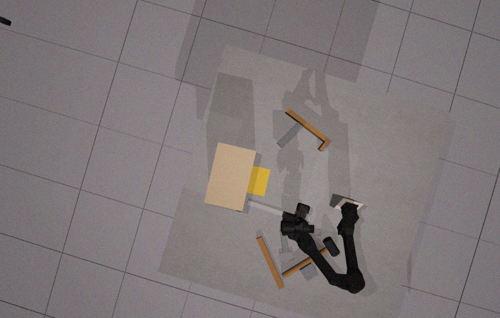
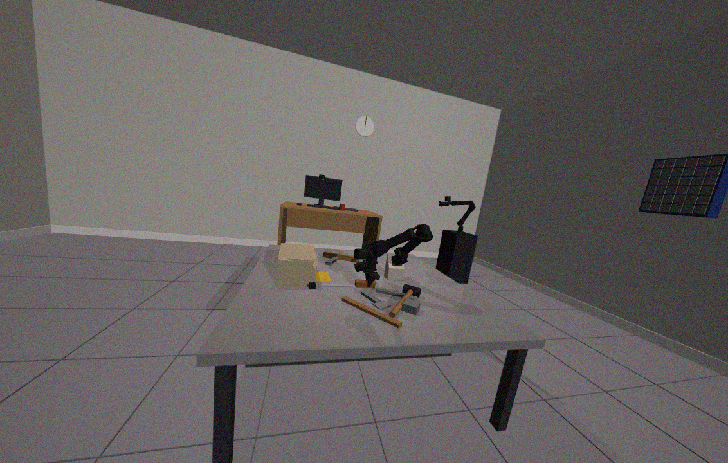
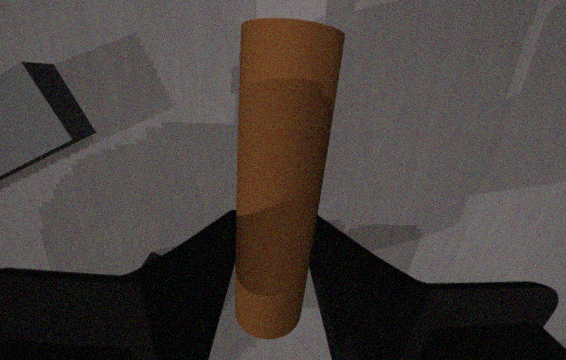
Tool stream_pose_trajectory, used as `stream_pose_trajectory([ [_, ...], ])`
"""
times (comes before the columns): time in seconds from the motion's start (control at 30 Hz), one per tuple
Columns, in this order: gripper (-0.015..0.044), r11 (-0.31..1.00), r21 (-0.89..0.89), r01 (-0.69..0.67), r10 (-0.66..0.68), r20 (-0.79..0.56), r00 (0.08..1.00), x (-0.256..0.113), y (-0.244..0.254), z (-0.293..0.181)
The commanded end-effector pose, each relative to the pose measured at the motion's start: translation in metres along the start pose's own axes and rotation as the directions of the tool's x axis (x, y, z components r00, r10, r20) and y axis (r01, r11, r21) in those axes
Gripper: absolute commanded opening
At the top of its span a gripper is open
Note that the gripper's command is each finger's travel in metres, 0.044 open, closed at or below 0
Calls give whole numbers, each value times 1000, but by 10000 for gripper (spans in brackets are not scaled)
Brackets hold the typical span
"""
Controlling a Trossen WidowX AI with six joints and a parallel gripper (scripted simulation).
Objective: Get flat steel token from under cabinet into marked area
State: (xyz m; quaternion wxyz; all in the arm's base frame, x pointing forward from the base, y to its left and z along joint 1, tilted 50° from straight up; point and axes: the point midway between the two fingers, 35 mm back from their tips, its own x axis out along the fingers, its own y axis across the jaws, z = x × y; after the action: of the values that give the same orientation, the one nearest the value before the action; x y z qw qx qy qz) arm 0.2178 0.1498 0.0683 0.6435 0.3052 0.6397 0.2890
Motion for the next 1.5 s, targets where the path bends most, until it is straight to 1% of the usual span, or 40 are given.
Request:
stream_pose_trajectory([
  [0.0, 0, 1000, 10, -1, 1, 1, 1000, 0, 0, 6],
  [1.47, 0, 999, 50, 1, -1, 3, 1000, 0, -3, 58],
])
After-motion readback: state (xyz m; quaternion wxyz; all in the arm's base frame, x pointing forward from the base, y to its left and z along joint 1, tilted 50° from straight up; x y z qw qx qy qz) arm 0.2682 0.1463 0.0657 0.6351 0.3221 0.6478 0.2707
